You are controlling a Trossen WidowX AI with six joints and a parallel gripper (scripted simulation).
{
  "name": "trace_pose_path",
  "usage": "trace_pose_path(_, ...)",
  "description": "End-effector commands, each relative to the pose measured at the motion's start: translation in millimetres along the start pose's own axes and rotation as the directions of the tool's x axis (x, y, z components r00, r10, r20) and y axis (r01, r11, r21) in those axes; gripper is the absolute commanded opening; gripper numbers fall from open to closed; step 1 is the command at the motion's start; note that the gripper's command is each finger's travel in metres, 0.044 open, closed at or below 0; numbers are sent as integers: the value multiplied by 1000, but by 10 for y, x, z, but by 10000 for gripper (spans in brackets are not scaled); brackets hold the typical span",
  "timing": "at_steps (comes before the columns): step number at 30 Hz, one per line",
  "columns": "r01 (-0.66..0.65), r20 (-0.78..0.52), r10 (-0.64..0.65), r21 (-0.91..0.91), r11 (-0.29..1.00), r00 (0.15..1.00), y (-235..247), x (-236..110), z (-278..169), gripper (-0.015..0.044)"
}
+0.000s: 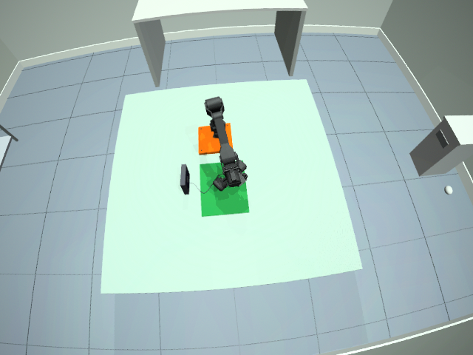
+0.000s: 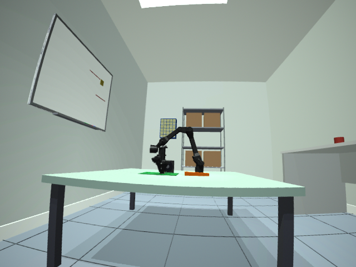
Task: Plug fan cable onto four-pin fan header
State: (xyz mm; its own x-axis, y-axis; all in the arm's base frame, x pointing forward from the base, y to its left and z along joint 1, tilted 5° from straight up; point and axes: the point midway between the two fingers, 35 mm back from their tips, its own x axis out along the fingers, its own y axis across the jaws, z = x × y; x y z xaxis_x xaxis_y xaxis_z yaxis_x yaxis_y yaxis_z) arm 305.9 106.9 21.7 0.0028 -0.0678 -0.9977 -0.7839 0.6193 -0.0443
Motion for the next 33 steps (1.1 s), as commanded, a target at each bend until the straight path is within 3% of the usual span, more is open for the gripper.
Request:
trace_pose_path(1, 0, 0, 0, 0, 1000, 1000, 0, -4, 0, 204)
trace_pose_path(8, 0, 0, 0, 0, 1000, 1000, 0, -4, 0, 20)
trace_pose_path(11, 0, 0, 0, 0, 1000, 1000, 0, -4, 0, 0)
trace_pose_path(17, -3, 3, 3, -6, 1000, 1000, -2, -502, 0, 0)
trace_pose_path(23, -3, 3, 3, 16, 1000, 1000, -21, -490, -8, 0)
trace_pose_path(33, -1, 1, 1, 344, 939, 1000, -190, -480, -229, 0)
